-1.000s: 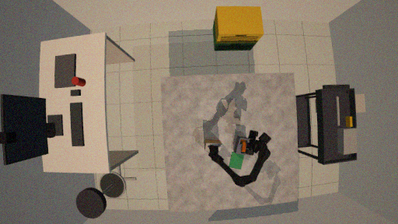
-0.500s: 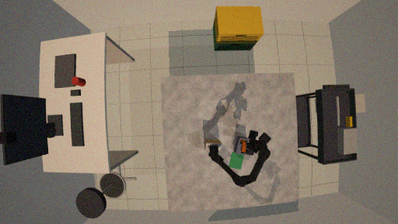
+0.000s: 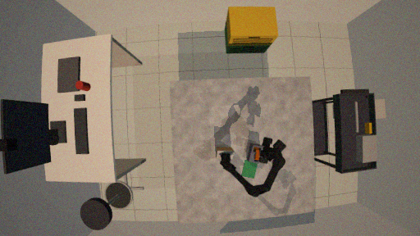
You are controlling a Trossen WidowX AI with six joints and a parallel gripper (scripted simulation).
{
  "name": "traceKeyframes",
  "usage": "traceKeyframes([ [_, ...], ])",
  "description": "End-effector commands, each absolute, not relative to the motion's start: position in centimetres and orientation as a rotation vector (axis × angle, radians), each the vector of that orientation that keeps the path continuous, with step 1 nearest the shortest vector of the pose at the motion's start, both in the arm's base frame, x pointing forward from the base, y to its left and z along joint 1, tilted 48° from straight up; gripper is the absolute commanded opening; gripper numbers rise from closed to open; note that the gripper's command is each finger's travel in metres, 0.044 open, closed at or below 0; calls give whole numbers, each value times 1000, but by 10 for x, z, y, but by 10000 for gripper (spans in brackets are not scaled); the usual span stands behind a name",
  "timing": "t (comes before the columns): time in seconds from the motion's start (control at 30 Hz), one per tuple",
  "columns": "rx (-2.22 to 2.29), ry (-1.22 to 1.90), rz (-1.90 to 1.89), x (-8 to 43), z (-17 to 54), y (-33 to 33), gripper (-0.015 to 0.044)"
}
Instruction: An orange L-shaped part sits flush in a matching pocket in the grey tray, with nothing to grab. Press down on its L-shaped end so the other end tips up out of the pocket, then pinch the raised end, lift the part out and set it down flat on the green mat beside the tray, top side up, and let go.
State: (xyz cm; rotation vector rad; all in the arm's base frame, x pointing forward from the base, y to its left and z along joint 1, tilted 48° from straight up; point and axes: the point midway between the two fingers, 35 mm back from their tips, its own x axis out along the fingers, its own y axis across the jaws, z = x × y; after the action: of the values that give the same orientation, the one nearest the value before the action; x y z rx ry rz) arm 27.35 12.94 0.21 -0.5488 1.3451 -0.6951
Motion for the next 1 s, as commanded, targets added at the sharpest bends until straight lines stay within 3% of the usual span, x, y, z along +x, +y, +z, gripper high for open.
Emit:
traceKeyframes([
  [0.0,-554,1346,-694,273,2,129,180],
  [0.77,-549,1346,-696,274,0,128,180],
  [0.97,-547,1356,-710,277,-37,83,180],
])
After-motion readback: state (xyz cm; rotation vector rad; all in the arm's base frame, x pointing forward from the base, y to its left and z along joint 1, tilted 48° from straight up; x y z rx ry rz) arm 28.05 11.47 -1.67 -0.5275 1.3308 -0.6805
